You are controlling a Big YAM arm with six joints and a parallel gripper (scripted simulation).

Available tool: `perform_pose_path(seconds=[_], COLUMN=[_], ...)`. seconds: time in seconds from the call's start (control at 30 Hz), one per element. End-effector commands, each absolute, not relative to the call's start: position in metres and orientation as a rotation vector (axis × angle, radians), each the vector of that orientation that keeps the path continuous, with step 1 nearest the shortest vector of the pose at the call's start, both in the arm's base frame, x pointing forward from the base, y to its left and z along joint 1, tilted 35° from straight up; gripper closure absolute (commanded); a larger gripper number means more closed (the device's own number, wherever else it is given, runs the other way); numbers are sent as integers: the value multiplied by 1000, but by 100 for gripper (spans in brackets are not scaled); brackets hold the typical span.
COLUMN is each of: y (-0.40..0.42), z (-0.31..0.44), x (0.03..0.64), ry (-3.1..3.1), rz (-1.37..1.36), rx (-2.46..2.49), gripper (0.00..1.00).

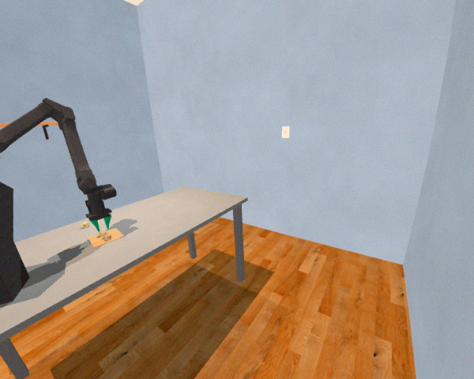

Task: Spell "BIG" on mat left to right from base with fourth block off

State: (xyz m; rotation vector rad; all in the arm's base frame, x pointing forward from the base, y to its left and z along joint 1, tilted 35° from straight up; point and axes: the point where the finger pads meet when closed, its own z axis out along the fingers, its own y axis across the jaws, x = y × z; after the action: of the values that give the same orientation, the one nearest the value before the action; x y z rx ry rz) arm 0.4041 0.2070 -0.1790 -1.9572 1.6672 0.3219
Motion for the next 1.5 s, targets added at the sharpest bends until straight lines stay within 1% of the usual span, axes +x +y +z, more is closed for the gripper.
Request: perform_pose_path(seconds=[0.0,0.67,1.47], y=[200,195,176], z=[-167,-162,-126], x=[409,407,403], ry=[1661,1663,1651], rz=[307,307,301], rx=[-1944,-1943,-1945], gripper=[58,58,58])
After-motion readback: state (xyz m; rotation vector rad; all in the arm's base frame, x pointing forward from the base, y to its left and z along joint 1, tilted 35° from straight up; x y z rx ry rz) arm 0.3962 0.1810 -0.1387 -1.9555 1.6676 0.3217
